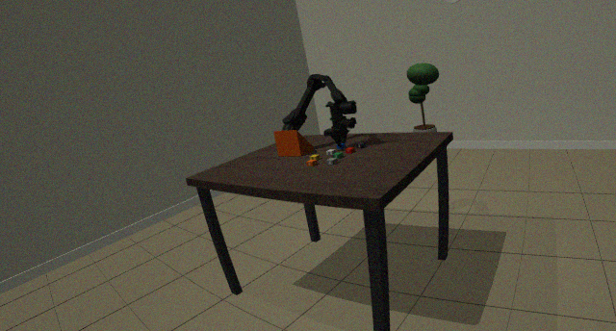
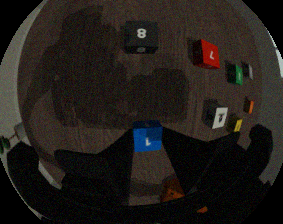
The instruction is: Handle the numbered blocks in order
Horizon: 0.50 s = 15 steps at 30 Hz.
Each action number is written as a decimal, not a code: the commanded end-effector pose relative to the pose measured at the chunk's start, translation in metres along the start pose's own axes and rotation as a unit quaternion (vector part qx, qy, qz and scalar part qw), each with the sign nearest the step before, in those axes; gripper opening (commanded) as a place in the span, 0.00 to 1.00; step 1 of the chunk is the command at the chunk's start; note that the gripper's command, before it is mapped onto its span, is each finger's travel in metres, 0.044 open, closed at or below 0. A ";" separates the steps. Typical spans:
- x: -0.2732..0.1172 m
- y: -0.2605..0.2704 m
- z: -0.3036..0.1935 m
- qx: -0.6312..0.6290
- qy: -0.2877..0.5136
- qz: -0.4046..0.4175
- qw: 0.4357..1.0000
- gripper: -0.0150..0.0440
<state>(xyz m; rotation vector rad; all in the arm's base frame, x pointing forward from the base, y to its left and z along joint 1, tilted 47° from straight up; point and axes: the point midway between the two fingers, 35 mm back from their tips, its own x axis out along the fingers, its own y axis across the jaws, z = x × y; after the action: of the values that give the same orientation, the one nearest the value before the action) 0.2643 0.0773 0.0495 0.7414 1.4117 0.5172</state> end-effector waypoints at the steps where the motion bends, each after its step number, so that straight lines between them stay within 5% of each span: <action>1: 0.001 0.000 0.000 0.003 0.000 0.001 1.000 0.46; 6: 0.001 0.000 0.000 0.003 0.000 0.001 1.000 0.46; 15: 0.001 0.000 0.000 0.003 0.000 0.001 1.000 0.86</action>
<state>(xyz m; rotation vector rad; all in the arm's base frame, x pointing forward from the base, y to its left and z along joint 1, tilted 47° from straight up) 0.2642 0.0773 0.0494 0.7418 1.4120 0.5173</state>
